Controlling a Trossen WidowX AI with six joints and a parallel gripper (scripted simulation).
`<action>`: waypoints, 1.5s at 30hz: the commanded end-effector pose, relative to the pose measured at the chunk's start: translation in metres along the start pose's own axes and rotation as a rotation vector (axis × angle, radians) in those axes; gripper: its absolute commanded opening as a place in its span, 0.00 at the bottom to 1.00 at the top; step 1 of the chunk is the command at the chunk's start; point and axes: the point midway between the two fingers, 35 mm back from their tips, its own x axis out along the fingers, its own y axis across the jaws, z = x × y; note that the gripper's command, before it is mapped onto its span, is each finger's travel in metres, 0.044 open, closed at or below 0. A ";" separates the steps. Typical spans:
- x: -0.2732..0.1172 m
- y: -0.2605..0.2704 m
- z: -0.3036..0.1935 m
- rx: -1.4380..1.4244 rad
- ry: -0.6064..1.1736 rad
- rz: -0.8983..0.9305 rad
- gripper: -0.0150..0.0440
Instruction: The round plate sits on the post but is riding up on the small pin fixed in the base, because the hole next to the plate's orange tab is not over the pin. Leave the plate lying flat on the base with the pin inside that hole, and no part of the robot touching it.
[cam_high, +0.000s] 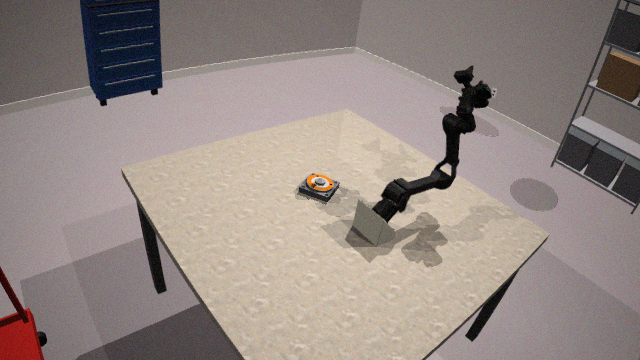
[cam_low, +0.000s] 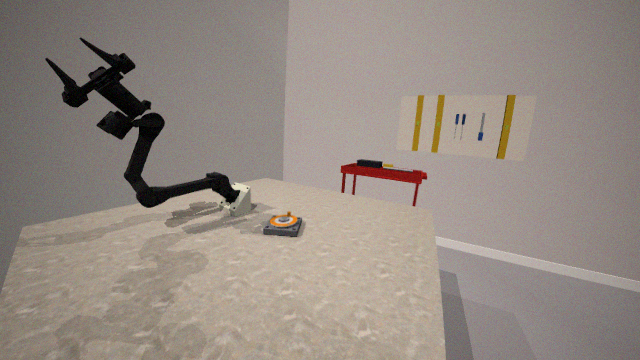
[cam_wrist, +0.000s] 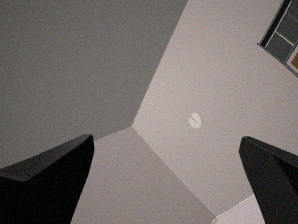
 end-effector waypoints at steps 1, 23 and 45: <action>0.000 0.002 0.000 -0.014 -0.002 0.002 0.89; -0.088 0.303 -0.095 -0.112 0.282 0.821 0.25; -0.415 0.315 -0.391 -0.413 1.942 0.892 0.25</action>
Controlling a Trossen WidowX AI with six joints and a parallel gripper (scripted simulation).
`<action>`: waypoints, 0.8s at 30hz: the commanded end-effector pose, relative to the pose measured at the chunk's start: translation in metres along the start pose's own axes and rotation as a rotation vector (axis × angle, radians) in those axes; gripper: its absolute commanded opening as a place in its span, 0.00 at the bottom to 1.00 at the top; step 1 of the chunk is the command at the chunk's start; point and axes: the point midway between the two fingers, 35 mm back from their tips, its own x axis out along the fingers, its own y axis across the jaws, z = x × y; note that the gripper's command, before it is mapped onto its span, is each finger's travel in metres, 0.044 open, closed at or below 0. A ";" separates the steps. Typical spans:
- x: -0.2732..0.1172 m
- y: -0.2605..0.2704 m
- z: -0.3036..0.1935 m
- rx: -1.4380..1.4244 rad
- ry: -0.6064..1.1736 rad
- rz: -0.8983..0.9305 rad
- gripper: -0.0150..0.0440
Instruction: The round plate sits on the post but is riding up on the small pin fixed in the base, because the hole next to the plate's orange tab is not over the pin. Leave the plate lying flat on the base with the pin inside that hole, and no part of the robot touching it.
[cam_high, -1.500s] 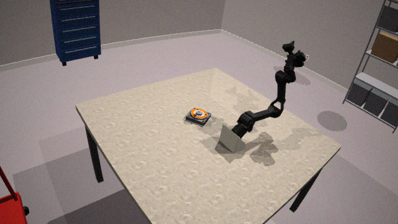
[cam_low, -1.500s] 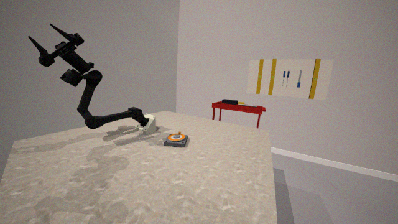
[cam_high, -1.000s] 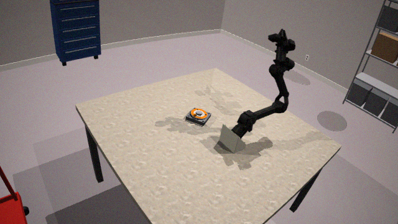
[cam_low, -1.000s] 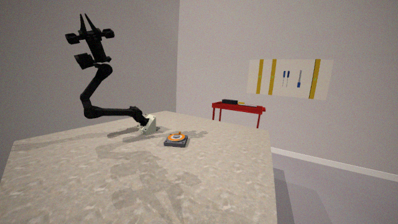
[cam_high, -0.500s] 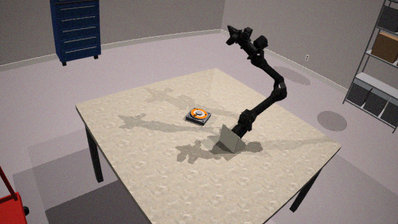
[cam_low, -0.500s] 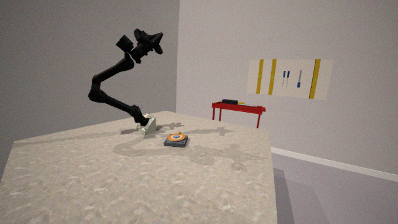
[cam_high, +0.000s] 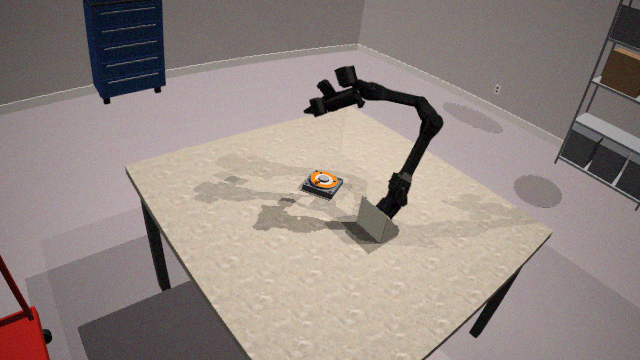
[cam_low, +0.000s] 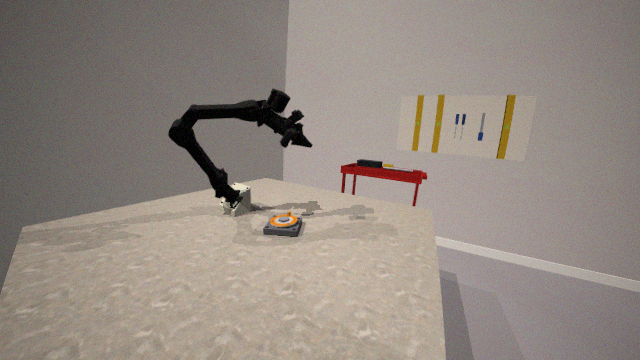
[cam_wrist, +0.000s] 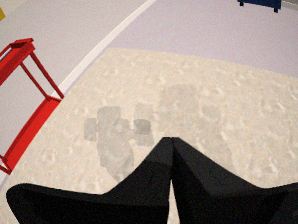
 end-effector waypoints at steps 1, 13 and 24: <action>0.038 -0.011 -0.067 0.117 0.302 -0.085 0.25; 0.052 -0.046 -0.211 0.299 0.927 -0.442 0.25; 0.073 -0.056 -0.245 0.299 0.927 -0.443 0.25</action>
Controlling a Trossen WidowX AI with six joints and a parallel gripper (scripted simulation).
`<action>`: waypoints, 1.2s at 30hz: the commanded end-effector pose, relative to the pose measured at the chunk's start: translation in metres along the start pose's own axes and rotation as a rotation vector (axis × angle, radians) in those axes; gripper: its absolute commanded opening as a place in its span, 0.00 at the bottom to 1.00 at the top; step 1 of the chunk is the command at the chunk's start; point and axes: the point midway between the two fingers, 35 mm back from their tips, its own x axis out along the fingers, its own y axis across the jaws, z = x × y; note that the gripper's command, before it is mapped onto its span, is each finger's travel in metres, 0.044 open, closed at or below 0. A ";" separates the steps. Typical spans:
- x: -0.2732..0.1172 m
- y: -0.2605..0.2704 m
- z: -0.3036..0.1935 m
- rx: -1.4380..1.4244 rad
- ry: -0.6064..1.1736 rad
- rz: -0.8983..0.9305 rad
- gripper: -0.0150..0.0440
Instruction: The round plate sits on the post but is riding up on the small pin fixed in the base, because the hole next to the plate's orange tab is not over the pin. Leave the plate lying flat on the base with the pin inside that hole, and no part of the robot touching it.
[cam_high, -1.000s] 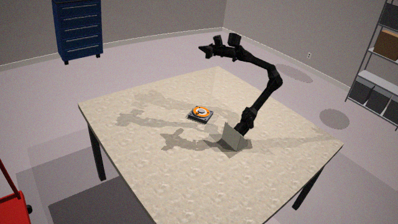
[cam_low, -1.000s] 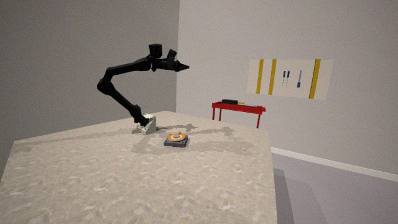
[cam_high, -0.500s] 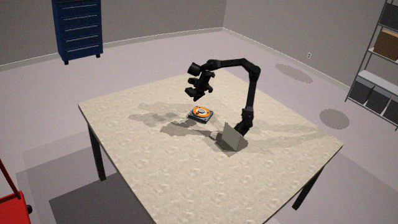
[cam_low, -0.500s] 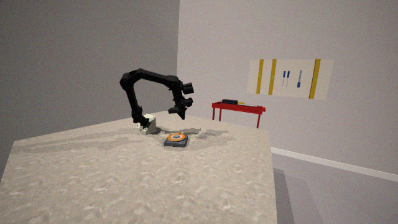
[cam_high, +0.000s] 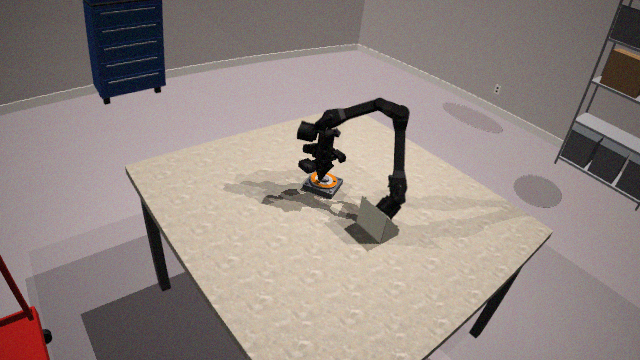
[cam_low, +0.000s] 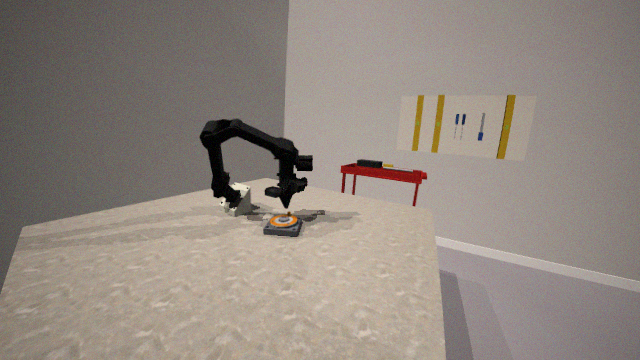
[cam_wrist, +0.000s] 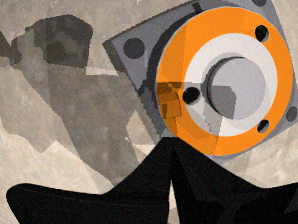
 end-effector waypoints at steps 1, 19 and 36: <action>0.017 -0.002 -0.003 -0.008 0.010 -0.009 0.25; 0.021 0.004 0.011 -0.008 0.009 -0.009 0.25; 0.020 0.005 0.032 -0.007 0.008 -0.009 0.25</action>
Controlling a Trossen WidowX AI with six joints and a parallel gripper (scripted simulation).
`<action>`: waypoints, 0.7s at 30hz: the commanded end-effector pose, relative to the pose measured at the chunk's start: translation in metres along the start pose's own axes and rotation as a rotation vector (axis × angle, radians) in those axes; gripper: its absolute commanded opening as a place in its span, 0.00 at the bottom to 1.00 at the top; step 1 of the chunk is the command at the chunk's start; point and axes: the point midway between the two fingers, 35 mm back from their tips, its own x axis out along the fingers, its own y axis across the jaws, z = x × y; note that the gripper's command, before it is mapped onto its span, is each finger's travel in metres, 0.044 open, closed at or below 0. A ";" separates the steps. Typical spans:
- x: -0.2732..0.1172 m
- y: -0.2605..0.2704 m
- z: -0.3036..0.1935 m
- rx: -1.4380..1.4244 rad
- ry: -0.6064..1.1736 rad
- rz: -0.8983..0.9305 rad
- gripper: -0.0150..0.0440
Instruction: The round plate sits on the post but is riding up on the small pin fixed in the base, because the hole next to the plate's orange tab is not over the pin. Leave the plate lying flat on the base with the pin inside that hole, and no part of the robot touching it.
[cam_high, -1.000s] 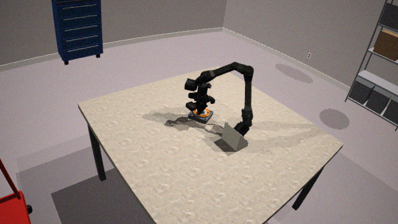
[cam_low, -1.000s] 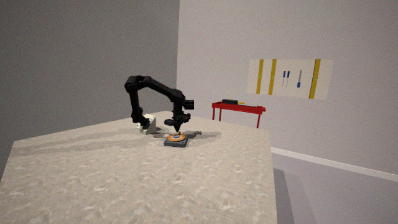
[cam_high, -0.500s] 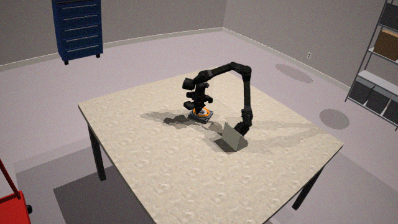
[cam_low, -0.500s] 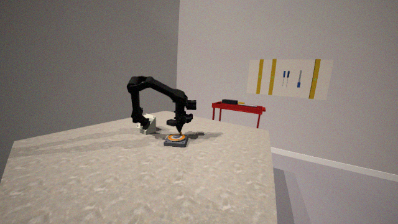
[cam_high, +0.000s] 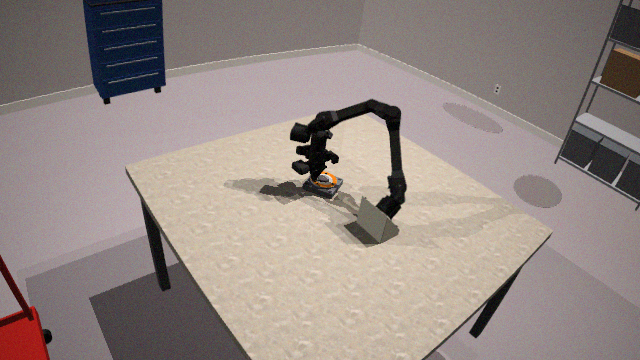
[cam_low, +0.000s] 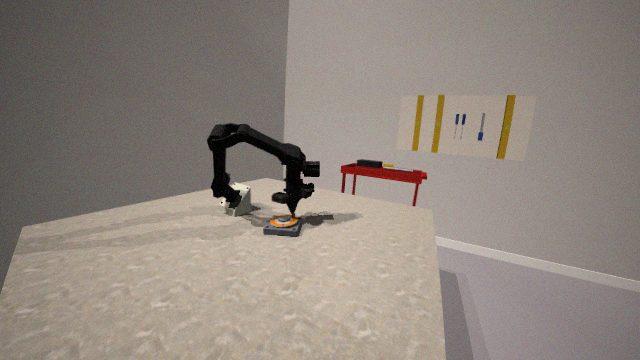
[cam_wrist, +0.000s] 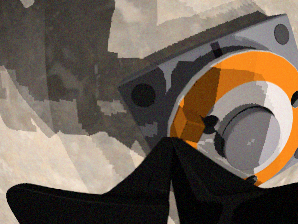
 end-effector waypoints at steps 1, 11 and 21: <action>0.001 -0.002 0.005 -0.001 0.001 -0.003 0.25; 0.000 -0.005 0.018 -0.001 0.001 -0.003 0.25; -0.001 -0.012 0.030 0.000 0.000 -0.004 0.25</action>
